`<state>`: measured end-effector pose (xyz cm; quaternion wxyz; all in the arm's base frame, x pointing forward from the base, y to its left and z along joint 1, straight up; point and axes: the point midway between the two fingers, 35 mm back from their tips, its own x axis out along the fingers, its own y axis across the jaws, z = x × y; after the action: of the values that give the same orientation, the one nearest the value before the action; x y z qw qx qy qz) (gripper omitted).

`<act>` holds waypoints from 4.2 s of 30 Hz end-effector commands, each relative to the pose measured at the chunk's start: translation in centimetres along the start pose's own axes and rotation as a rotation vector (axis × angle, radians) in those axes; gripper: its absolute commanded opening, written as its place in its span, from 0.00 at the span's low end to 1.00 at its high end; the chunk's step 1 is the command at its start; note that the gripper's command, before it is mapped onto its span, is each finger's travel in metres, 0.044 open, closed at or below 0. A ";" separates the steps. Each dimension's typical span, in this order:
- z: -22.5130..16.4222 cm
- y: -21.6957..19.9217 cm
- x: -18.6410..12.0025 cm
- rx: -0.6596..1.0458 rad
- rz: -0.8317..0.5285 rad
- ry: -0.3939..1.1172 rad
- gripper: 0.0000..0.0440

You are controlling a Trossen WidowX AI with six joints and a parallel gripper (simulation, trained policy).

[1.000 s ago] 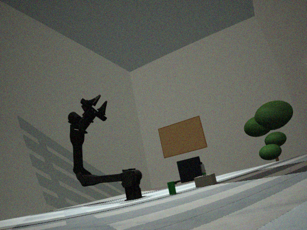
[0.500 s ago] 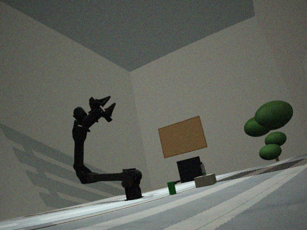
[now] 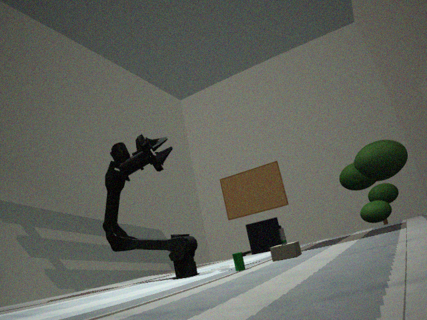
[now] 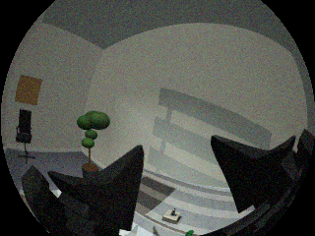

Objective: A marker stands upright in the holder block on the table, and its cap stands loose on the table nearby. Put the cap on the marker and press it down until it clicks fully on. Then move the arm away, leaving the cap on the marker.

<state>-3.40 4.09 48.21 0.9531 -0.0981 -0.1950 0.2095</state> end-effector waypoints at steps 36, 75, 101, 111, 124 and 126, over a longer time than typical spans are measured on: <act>-9.9 1.5 6.2 0.126 0.201 0.466 0.72; -17.9 1.7 9.8 0.207 0.346 0.852 0.73; -22.4 -0.1 11.6 0.246 0.385 1.049 0.73; -24.1 -1.2 12.0 0.260 0.388 1.122 0.73; -26.5 -3.0 12.0 0.275 0.383 1.221 0.73; -26.8 -3.3 12.0 0.277 0.382 1.236 0.73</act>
<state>18.64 3.96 29.06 0.8428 -0.1077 0.4294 0.3059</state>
